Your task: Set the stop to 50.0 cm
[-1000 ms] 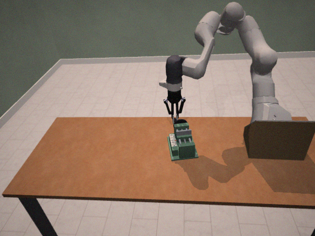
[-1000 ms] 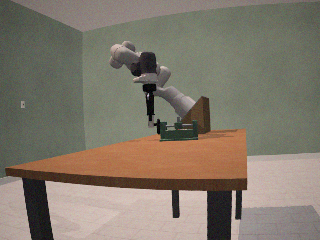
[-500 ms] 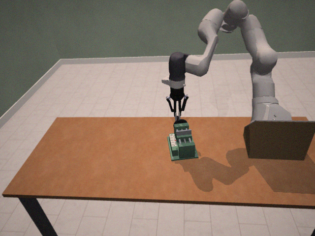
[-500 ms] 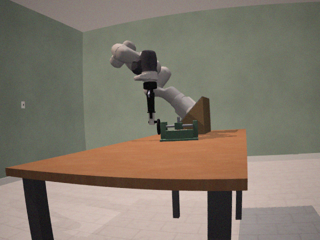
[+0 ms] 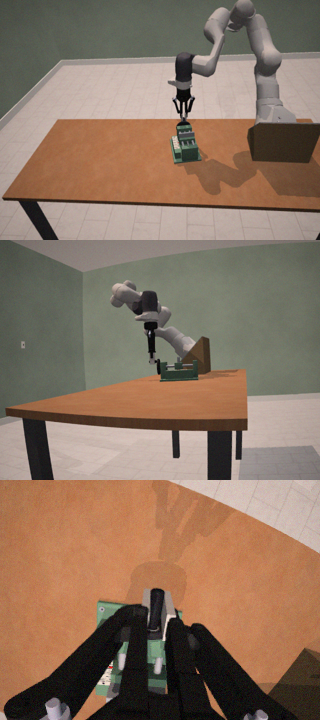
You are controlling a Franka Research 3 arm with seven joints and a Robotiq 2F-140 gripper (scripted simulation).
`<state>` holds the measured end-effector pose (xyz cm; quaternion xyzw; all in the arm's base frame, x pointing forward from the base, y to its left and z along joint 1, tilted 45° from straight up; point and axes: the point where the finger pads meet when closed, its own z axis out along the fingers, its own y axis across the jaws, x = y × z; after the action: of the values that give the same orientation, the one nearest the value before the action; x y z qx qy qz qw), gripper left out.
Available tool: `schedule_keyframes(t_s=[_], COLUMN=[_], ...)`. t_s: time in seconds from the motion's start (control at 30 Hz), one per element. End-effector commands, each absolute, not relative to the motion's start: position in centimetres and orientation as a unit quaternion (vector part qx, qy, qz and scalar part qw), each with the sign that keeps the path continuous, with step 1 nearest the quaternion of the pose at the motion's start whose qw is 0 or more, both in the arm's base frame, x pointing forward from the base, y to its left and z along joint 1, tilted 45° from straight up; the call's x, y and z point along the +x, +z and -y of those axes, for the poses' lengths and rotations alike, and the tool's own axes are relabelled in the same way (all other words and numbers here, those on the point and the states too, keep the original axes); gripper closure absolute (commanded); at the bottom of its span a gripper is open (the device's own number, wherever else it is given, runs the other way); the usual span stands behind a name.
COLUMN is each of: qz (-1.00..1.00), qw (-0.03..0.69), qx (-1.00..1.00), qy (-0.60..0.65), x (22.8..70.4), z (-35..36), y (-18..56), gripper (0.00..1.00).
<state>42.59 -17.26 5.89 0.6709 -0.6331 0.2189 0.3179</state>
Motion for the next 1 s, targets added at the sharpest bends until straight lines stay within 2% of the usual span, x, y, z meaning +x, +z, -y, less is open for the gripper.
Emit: schedule_keyframes(t_s=[0.0, 0.4, 0.97], qz=[0.636, 0.636, 0.636], qw=[0.319, 0.319, 0.319], qx=[0.668, 0.668, 0.668], qy=[0.217, 0.217, 0.217], x=[41.8, 40.0, 41.1], z=[17.6, 19.6, 21.3], y=[5.7, 3.9, 2.0], gripper=[0.96, 0.96, 0.96])
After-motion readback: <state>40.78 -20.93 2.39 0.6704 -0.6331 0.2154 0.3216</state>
